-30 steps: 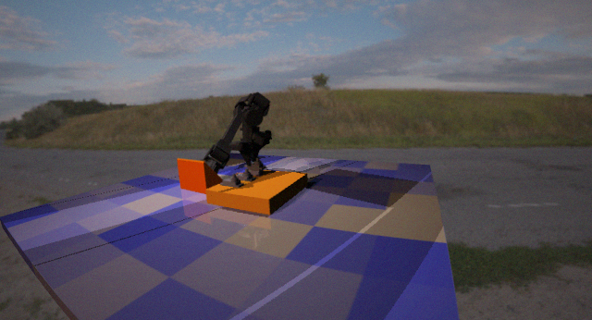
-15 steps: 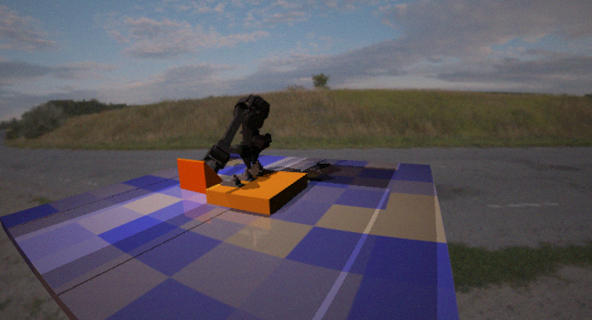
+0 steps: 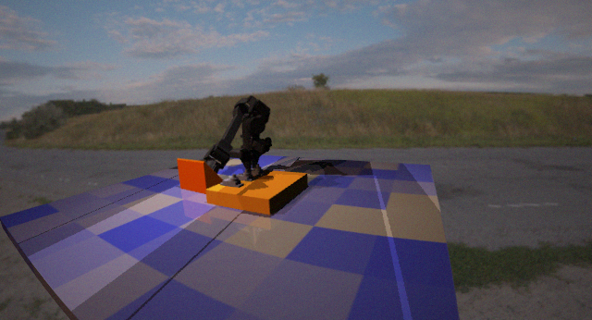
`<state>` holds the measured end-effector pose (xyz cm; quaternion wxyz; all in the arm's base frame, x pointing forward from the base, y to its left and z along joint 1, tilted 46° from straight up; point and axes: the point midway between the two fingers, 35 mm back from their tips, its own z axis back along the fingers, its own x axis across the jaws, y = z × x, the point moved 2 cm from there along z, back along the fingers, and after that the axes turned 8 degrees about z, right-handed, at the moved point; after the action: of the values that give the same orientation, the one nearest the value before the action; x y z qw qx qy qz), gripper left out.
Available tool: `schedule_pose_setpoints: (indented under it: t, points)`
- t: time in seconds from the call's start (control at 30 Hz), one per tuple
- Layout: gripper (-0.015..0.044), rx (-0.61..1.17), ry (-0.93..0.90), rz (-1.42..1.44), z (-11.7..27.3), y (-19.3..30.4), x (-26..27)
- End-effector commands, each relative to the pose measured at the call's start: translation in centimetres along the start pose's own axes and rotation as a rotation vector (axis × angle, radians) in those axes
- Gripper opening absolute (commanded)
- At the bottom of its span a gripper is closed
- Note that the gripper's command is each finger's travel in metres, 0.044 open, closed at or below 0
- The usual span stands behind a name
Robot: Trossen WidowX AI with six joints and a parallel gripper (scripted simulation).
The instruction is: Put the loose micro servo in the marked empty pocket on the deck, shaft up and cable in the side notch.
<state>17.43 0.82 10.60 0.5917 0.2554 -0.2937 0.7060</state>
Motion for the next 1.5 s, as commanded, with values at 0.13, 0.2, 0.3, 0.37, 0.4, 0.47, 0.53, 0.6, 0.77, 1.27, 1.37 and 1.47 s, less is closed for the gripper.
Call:
schedule_pose_setpoints:
  t: [0.13, 0.2, 0.3, 0.37, 0.4, 0.47, 0.53, 0.6, 0.77, 1.27, 1.37, 1.47]
  points:
    - [0.0079, -0.010, 0.002, 0.000, -0.2, 0.1, 0.0]
    - [0.0131, -0.010, 0.002, 0.000, -0.2, 0.1, 0.0]
    - [0.0187, -0.010, 0.002, 0.000, -0.2, 0.1, 0.0]
    - [0.0187, -0.010, 0.003, 0.000, 0.4, 0.1, 0.0]
    - [0.0187, -0.010, 0.004, -0.001, 0.9, 0.1, 0.0]
    - [0.0187, -0.010, 0.004, -0.001, 2.4, 0.1, 0.1]
    - [0.0187, -0.010, 0.003, -0.001, 3.3, 0.2, 0.1]
    - [0.0187, -0.010, 0.003, -0.001, 3.3, 0.0, 0.1]
    - [0.0266, -0.025, 0.010, -0.006, 3.6, -1.0, 0.0]
    - [0.0440, -0.098, 0.054, -0.040, 9.8, -10.1, -0.5]
    - [0.0440, -0.121, 0.071, -0.040, 10.5, -9.9, -0.5]
    - [0.0440, -0.169, 0.109, -0.041, 12.0, -9.2, -0.4]
